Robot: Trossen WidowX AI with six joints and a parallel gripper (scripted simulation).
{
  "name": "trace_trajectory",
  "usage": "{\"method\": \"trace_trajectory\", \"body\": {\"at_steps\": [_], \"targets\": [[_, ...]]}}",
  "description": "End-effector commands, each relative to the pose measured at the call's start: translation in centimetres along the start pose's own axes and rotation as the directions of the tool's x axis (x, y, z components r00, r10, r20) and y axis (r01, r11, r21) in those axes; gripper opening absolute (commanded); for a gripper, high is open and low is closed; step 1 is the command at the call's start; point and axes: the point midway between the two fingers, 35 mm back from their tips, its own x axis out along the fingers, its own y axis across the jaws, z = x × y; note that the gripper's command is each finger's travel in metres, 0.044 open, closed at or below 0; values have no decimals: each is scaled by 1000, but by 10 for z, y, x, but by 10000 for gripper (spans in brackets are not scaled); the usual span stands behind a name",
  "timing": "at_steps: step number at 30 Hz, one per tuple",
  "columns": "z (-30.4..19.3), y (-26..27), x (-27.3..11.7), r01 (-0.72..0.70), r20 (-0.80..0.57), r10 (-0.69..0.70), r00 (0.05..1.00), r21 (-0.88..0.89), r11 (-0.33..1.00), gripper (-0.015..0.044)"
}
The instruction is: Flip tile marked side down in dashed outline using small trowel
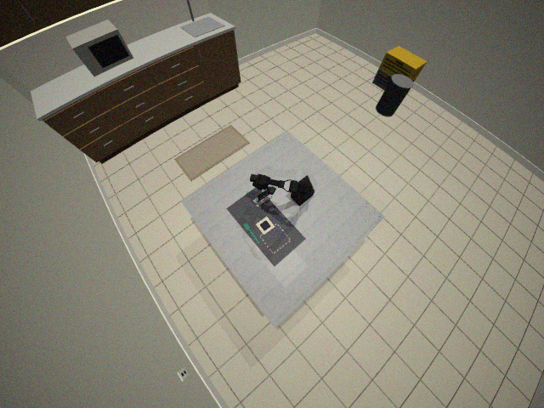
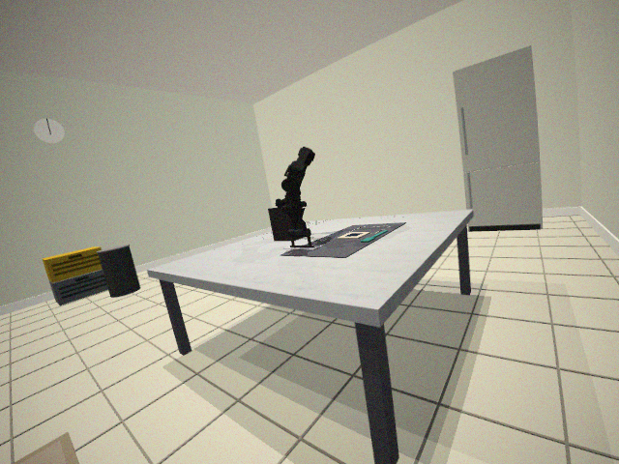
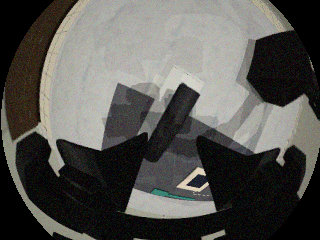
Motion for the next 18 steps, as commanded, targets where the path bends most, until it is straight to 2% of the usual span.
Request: {"method": "trace_trajectory", "body": {"at_steps": [1, 9, 18], "targets": [[0, 0, 0, 0, 4, 0, 1000, -140, 990, 270], [0, 0, 0, 1, 4, 1, 1000, -405, 914, 270], [0, 1, 0, 2, 3, 1, 1000, -666, 746, 270]]}}
